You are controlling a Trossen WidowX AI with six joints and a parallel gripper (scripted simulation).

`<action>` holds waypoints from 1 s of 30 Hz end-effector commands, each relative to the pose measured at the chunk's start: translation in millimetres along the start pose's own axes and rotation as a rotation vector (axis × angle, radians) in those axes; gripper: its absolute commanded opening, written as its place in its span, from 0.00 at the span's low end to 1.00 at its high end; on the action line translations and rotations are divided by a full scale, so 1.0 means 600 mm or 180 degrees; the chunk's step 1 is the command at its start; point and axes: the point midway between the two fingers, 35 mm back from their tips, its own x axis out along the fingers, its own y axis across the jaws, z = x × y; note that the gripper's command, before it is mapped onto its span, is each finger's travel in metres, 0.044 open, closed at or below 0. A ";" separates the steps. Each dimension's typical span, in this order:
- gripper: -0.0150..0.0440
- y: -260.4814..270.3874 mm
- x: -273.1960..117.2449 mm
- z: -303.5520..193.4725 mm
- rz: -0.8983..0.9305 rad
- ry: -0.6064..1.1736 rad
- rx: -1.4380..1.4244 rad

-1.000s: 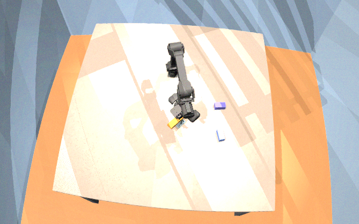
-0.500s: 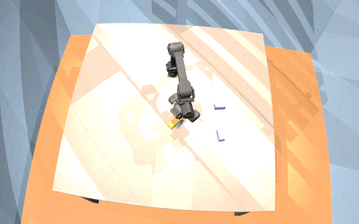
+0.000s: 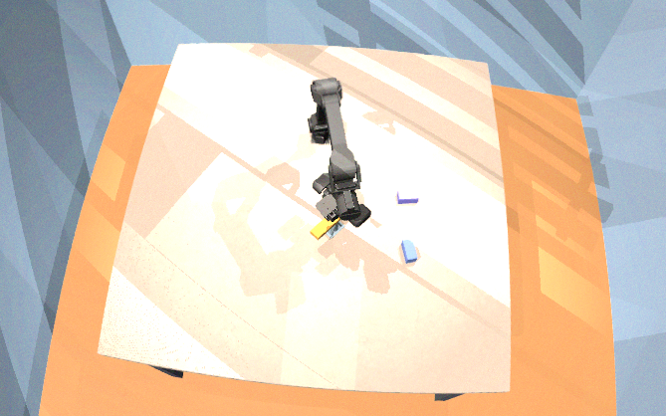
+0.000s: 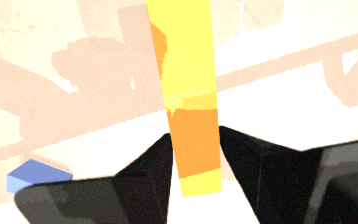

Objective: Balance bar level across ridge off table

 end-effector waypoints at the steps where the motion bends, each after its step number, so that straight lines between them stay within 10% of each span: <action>1: 0.55 0.000 0.000 0.000 -0.0001 0.0000 0.0000; 14: 0.57 0.000 0.000 0.000 -0.0001 0.0000 0.0000; 24: 1.00 0.000 0.000 0.000 -0.0001 0.0000 0.0000; 30: 1.00 0.005 -0.045 0.004 0.0015 -0.0010 0.0000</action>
